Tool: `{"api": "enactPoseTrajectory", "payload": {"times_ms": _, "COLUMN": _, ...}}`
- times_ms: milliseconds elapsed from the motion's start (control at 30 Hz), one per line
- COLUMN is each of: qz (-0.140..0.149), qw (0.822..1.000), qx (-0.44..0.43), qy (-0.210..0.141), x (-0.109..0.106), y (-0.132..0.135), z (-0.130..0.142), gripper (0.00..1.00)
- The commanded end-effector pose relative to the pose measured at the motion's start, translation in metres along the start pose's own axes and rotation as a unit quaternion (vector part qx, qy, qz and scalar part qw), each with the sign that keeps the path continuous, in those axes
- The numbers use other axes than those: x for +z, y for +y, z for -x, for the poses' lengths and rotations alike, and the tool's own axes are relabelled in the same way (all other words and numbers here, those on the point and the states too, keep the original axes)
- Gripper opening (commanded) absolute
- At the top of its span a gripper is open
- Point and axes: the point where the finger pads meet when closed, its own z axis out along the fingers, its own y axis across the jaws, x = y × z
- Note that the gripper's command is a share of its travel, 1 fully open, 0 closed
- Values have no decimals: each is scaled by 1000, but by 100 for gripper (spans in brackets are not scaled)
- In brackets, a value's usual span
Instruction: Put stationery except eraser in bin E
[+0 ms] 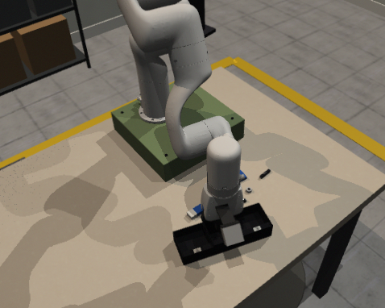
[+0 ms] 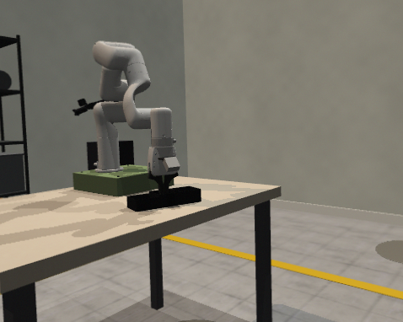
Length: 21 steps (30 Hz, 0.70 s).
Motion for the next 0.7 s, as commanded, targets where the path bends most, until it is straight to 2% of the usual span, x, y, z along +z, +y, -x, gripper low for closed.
{"api": "enactPoseTrajectory", "payload": {"times_ms": 0, "qz": 0, "qw": 1000, "qx": 0, "qy": 2, "x": -8, "y": 0, "z": -2, "gripper": 7}}
{"api": "enactPoseTrajectory", "payload": {"times_ms": 167, "qz": 0, "qw": 1000, "qx": 0, "qy": 2, "x": -12, "y": 0, "z": -2, "gripper": 7}}
{"api": "enactPoseTrajectory", "payload": {"times_ms": 433, "qz": 0, "qw": 1000, "qx": 0, "qy": 2, "x": -42, "y": 0, "z": -2, "gripper": 7}}
{"api": "enactPoseTrajectory", "payload": {"times_ms": 667, "qz": 0, "qw": 1000, "qx": 0, "qy": 2, "x": -42, "y": -5, "z": -1, "gripper": 7}}
